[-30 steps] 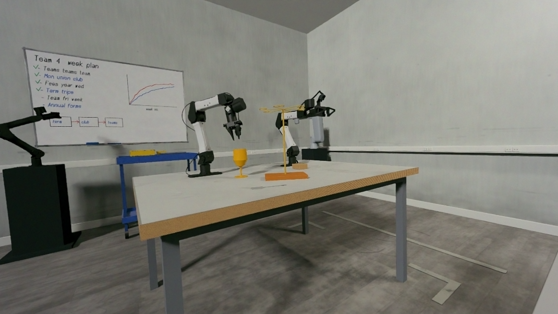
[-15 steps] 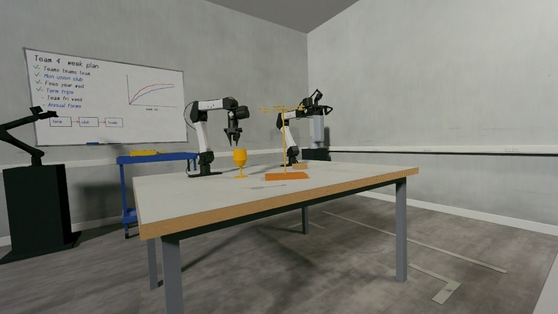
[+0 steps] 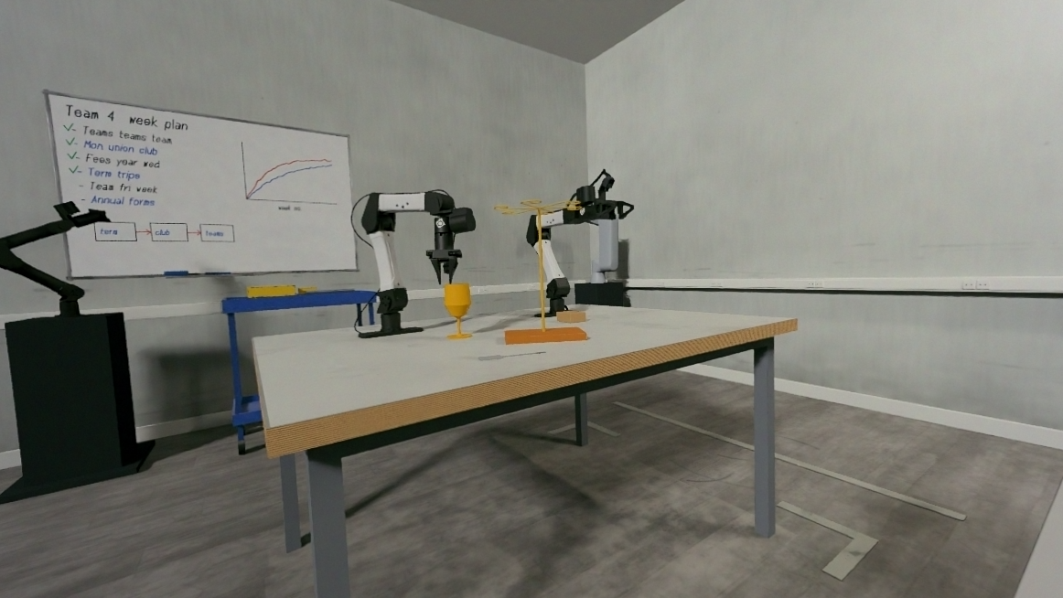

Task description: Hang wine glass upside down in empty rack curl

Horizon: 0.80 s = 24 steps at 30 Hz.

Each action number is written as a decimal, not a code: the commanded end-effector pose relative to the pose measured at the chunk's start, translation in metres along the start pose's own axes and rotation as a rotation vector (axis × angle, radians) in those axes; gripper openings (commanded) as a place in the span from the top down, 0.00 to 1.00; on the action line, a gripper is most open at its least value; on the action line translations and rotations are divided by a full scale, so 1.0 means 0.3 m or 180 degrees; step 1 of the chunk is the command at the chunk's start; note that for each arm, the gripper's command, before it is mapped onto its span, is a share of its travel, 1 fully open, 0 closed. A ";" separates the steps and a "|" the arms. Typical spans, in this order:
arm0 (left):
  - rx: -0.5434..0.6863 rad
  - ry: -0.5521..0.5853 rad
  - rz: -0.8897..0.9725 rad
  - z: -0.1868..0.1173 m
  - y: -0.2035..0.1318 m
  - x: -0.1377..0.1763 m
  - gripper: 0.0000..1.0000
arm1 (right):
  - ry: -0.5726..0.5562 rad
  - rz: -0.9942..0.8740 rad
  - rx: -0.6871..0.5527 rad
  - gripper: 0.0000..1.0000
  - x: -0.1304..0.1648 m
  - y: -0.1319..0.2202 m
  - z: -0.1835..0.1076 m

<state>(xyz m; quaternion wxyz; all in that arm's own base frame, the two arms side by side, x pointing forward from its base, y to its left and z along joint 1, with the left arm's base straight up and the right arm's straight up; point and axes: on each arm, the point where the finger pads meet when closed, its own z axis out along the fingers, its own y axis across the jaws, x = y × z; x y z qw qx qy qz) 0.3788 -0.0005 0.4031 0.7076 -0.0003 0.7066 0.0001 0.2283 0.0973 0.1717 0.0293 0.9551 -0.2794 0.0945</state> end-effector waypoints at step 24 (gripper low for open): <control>0.0009 -0.0213 -0.0026 -0.008 -0.005 -0.080 0.00 | 0.0072 0.0015 0.0062 1.00 0.017 -0.007 0.064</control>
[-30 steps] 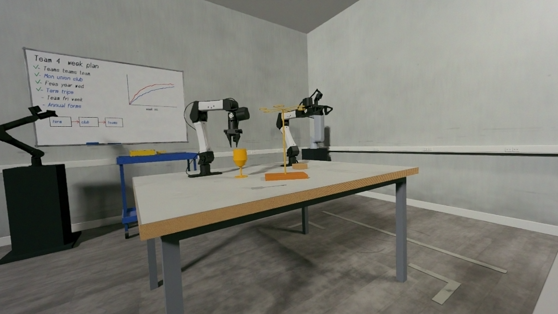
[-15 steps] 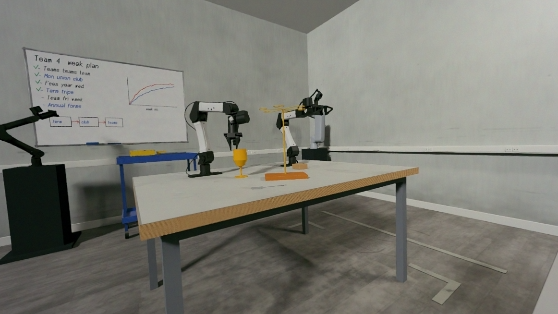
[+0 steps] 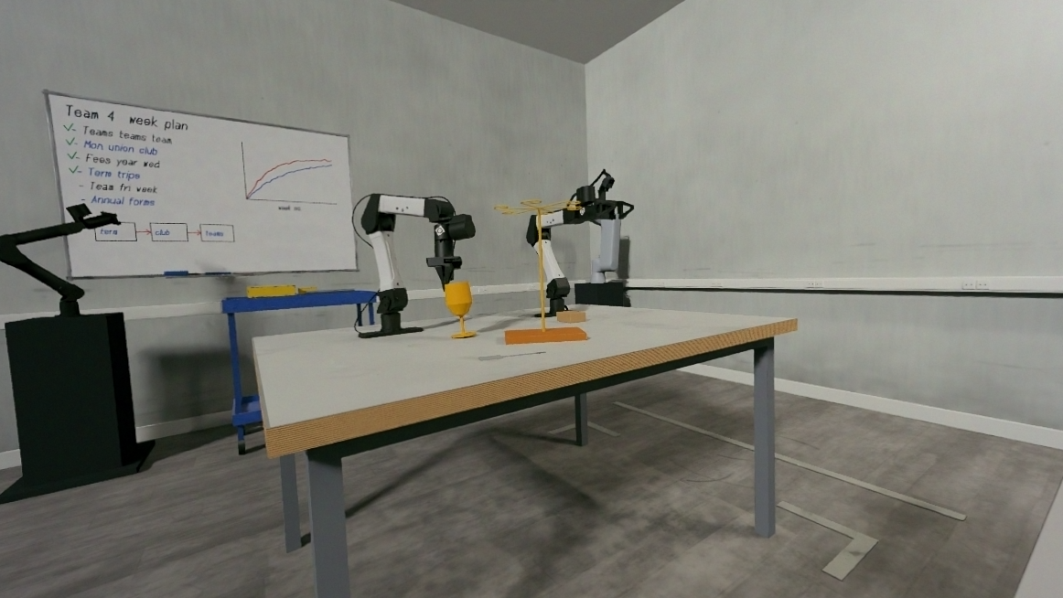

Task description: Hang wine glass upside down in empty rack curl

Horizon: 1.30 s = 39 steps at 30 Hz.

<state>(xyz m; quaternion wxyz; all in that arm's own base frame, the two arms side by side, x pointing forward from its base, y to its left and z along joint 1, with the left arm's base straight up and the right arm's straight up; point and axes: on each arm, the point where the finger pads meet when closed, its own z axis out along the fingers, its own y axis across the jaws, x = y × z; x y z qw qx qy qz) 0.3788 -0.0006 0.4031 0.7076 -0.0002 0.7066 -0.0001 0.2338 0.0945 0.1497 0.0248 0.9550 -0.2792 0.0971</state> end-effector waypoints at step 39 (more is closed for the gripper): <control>0.0007 -0.0213 -0.0026 -0.008 -0.004 -0.080 0.00 | 0.0026 0.0017 -0.0027 1.00 0.024 -0.010 -0.068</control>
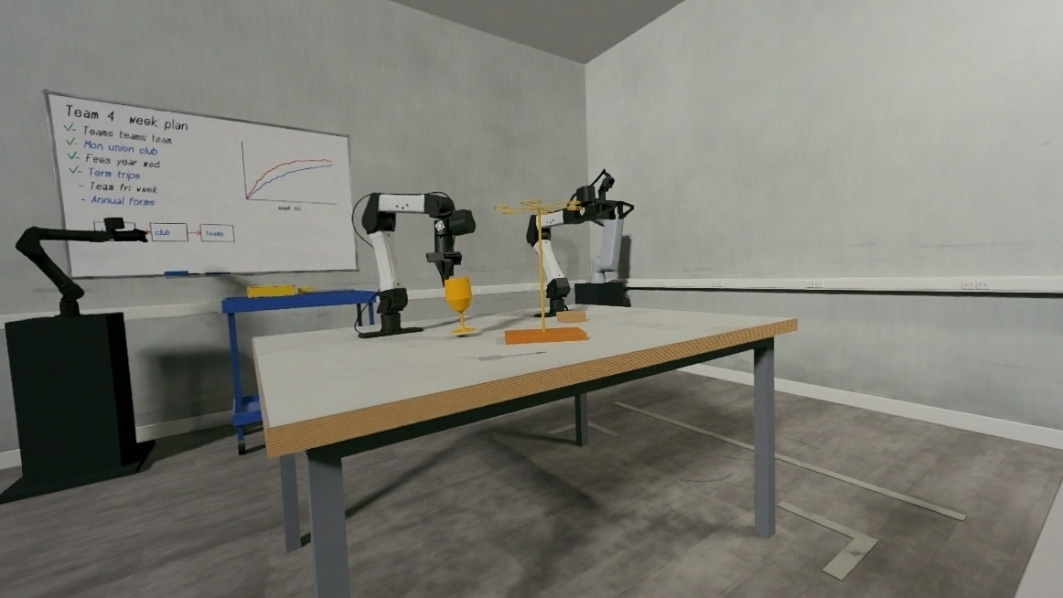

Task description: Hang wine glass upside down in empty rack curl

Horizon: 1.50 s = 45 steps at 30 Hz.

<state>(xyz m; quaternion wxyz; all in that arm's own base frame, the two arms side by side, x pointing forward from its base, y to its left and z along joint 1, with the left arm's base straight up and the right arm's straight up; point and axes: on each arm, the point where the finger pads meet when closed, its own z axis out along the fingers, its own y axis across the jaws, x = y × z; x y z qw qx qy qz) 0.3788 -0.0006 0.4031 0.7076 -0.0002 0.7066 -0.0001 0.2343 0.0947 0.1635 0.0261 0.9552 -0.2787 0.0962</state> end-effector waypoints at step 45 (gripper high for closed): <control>0.0007 -0.0213 -0.0026 -0.008 -0.004 -0.080 0.00 | -0.0506 0.2322 0.1466 1.00 0.008 -0.297 -0.173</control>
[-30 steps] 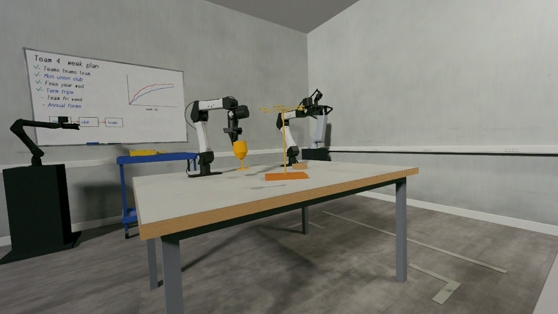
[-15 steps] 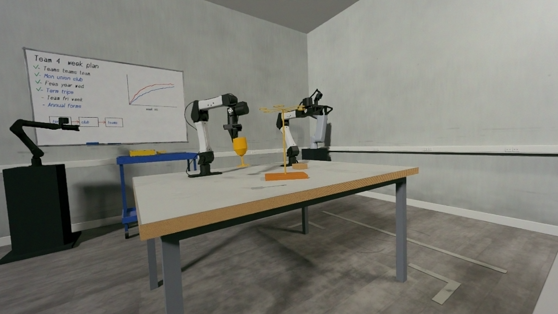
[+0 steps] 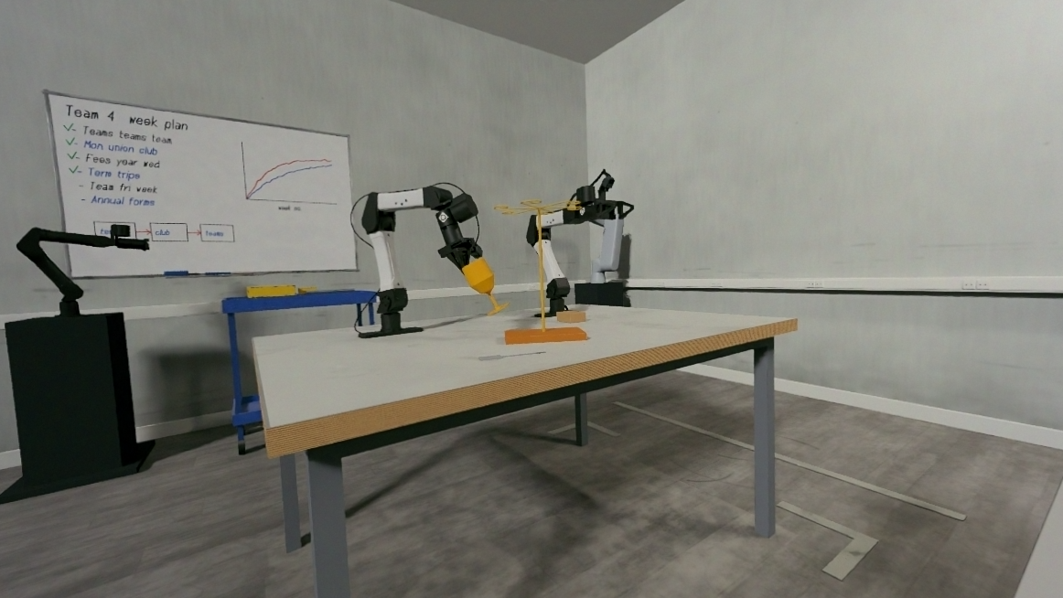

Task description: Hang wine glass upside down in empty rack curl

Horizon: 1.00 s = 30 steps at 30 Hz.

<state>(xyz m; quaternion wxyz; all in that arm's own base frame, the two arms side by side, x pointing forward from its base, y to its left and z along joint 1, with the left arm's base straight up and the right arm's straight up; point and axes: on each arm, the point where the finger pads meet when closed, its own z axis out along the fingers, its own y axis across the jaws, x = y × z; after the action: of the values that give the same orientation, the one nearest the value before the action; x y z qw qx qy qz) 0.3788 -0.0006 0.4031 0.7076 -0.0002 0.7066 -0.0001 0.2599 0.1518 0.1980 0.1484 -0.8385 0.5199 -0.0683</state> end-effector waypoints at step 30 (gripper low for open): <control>0.0007 -0.0213 -0.0026 -0.008 -0.004 -0.080 0.00 | -0.2922 0.3736 0.0782 1.00 -0.376 -0.294 -0.167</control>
<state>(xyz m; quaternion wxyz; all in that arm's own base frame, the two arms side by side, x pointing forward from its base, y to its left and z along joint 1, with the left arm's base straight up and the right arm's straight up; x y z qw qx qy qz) 0.3788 -0.0006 0.4031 0.7076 -0.0002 0.7066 -0.0001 0.2688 0.2498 0.2261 0.3802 -0.4377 0.7849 0.2185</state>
